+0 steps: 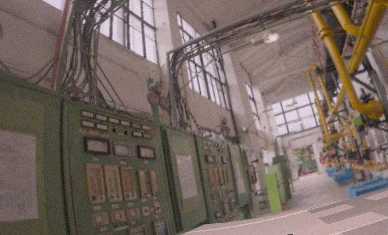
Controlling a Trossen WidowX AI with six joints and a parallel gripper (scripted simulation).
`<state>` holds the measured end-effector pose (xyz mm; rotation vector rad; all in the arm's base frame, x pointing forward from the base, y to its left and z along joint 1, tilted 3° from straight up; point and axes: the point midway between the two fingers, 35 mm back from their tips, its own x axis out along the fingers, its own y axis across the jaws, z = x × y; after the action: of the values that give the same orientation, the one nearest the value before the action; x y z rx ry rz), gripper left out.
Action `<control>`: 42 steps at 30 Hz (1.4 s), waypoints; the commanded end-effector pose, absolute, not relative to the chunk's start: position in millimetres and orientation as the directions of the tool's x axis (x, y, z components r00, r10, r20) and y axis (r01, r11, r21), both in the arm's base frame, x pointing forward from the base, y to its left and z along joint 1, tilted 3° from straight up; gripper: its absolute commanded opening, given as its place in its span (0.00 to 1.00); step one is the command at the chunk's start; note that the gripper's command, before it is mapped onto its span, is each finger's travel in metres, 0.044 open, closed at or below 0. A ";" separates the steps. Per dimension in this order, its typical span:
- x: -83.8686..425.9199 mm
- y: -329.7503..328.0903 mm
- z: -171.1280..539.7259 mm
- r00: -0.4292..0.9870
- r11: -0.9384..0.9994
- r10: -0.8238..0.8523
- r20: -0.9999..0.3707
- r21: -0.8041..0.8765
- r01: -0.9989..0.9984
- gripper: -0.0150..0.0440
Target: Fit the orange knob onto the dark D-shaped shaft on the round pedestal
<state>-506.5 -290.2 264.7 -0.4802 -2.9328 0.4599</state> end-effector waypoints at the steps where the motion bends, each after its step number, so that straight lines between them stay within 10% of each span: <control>1: -505.0 -292.8 264.5 -0.943 0.903 0.324 0.081 -0.325 0.282 0.98; 20: -287.1 -504.4 234.9 -0.939 0.845 -0.338 -0.063 -0.460 -0.273 1.00; 42: 58.3 -553.2 187.6 -0.430 0.525 -0.848 -0.311 -0.606 -0.598 1.00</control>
<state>1.1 -562.2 195.2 1.5322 -3.2261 0.8346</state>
